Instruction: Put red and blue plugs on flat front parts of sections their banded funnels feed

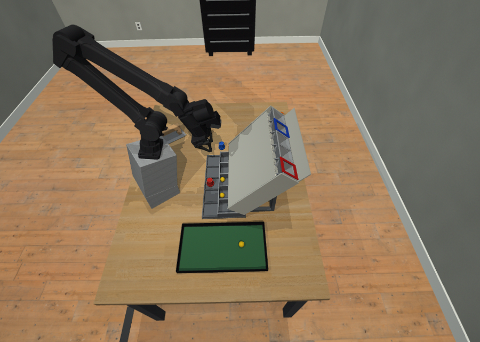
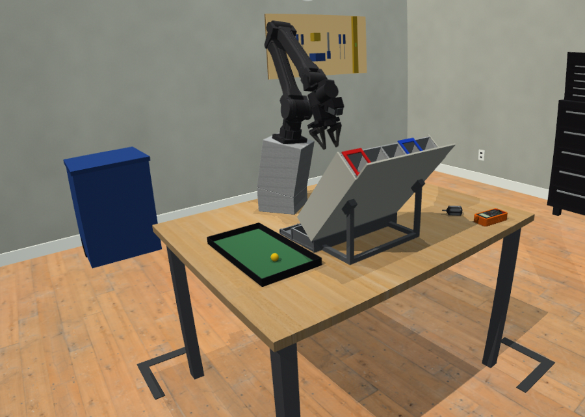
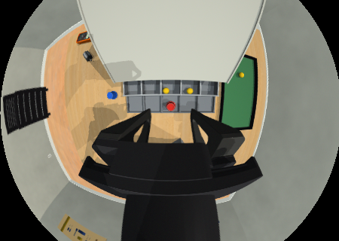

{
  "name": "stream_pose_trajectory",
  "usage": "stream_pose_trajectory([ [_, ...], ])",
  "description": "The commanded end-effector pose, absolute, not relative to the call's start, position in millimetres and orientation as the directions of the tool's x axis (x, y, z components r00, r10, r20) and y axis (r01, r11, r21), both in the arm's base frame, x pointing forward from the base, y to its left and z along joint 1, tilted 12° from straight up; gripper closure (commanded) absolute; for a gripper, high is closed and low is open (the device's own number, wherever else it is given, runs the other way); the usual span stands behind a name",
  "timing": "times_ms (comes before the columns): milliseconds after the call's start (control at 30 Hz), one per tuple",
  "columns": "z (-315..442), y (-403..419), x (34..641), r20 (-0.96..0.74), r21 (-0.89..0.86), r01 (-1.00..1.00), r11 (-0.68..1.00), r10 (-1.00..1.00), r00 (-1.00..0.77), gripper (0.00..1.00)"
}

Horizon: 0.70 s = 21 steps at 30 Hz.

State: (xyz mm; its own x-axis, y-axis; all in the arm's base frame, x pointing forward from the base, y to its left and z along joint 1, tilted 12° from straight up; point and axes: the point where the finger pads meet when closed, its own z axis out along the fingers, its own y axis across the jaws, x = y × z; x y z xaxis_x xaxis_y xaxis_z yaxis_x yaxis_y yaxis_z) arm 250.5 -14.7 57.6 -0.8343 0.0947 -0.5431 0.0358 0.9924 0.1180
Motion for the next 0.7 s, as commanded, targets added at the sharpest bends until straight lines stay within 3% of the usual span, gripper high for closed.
stream_pose_trajectory([
  [0,79,-18,269,-0.59,0.106,0.023,0.994,0.081,-0.804,0.44],
  [133,79,-18,269,-0.59,0.106,0.023,0.994,0.081,-0.803,0.44],
  [167,79,-18,269,-0.59,0.106,0.023,0.994,0.081,-0.804,0.37],
  [667,73,-5,270,-0.57,0.117,0.028,0.993,0.09,-0.817,0.37],
])
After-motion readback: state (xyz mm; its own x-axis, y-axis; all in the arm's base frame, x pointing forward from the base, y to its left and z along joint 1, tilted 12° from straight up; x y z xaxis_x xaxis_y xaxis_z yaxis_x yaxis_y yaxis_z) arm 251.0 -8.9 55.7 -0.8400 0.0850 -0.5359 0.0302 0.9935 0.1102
